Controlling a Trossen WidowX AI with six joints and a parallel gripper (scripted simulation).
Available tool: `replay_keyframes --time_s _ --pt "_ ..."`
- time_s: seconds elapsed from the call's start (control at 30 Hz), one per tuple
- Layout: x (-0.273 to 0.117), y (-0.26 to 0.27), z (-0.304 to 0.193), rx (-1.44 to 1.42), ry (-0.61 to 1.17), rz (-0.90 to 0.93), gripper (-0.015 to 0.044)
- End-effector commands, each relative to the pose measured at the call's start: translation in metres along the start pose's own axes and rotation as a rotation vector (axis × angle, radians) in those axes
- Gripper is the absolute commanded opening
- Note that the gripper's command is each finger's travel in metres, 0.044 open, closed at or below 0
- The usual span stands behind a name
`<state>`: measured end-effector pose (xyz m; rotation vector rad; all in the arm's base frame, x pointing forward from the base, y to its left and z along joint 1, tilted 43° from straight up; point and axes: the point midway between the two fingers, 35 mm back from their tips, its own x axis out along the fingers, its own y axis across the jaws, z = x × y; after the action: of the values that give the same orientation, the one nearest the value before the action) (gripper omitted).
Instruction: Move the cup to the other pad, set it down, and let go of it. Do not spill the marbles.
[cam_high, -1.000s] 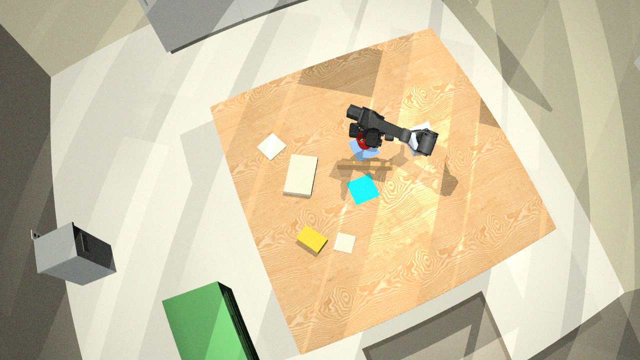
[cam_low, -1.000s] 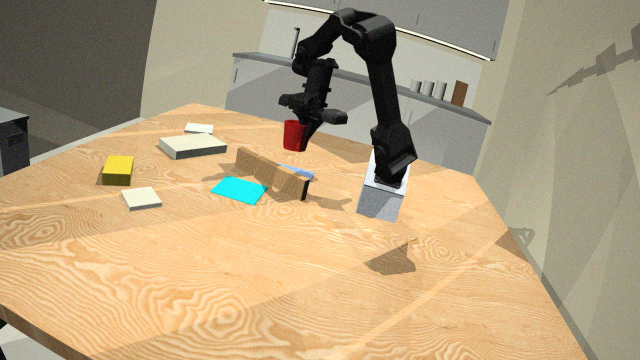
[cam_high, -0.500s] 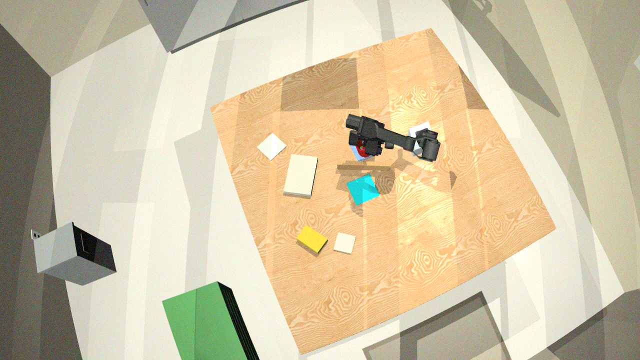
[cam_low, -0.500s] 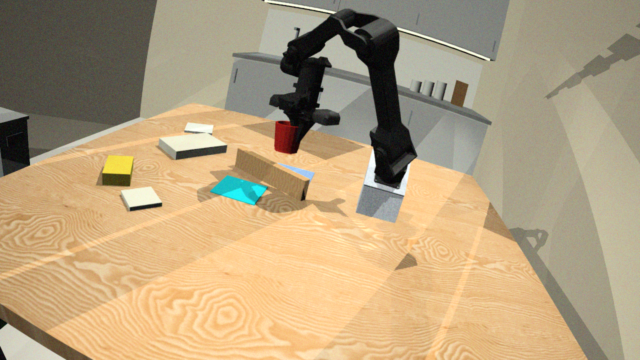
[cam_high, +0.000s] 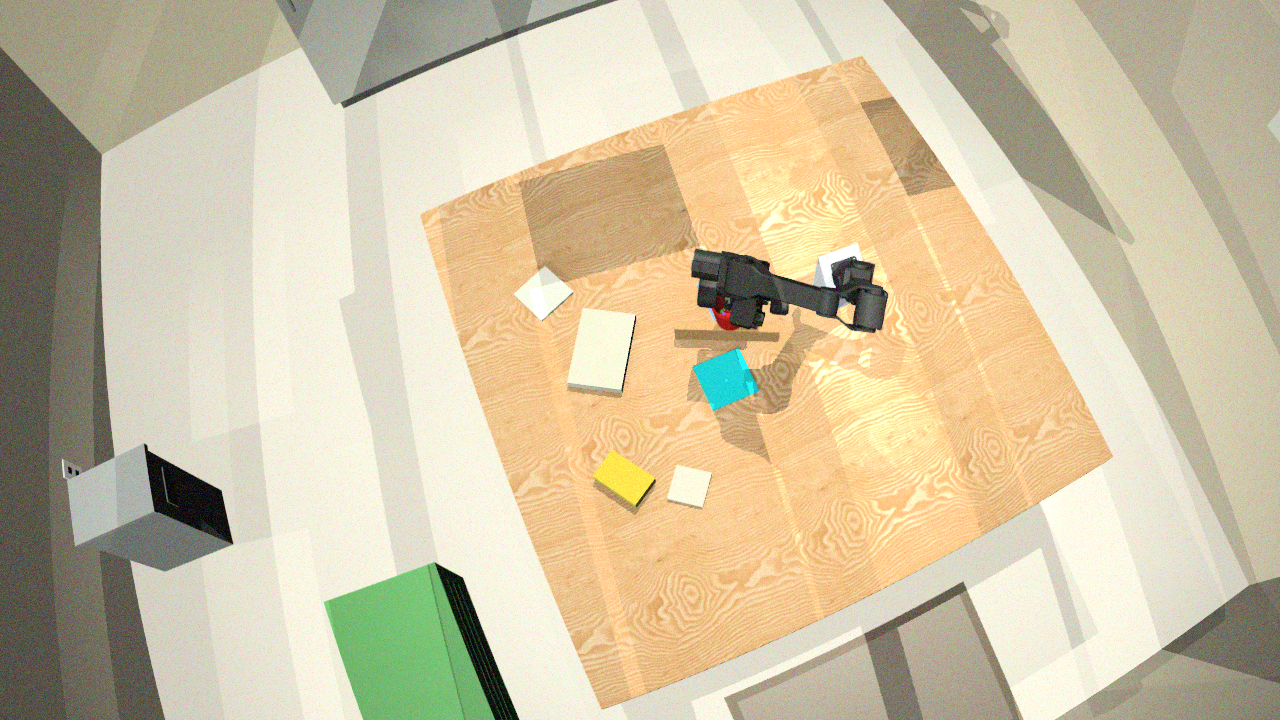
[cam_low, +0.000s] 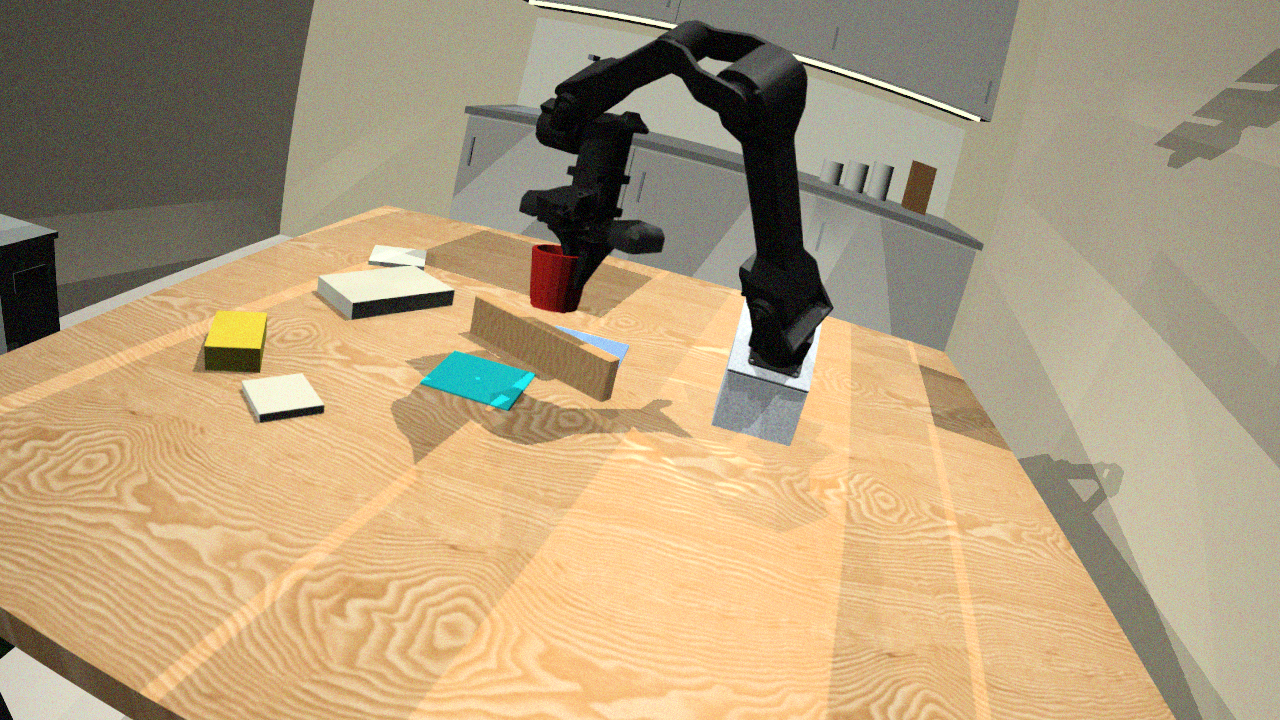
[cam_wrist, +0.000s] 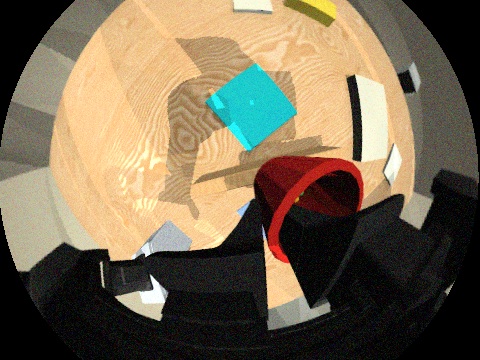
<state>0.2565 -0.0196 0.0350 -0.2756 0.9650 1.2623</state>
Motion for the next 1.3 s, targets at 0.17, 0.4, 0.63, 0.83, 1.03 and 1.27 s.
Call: replay_keyframes --time_s 0.17,0.4,0.63,0.83,1.03,1.27 --pt "-0.002 0.001 0.026 -0.003 -0.004 -0.006 0.0" --pt "-0.002 0.002 0.044 -0.003 -0.005 -0.006 0.0" --pt "-0.003 0.004 0.063 -0.003 -0.006 -0.006 0.0" --pt "-0.004 0.005 0.08 -0.004 -0.007 -0.006 0.0" --pt "-0.005 0.006 0.098 -0.004 -0.007 -0.005 0.0" --pt "-0.005 0.007 0.108 -0.004 -0.008 -0.005 0.0"
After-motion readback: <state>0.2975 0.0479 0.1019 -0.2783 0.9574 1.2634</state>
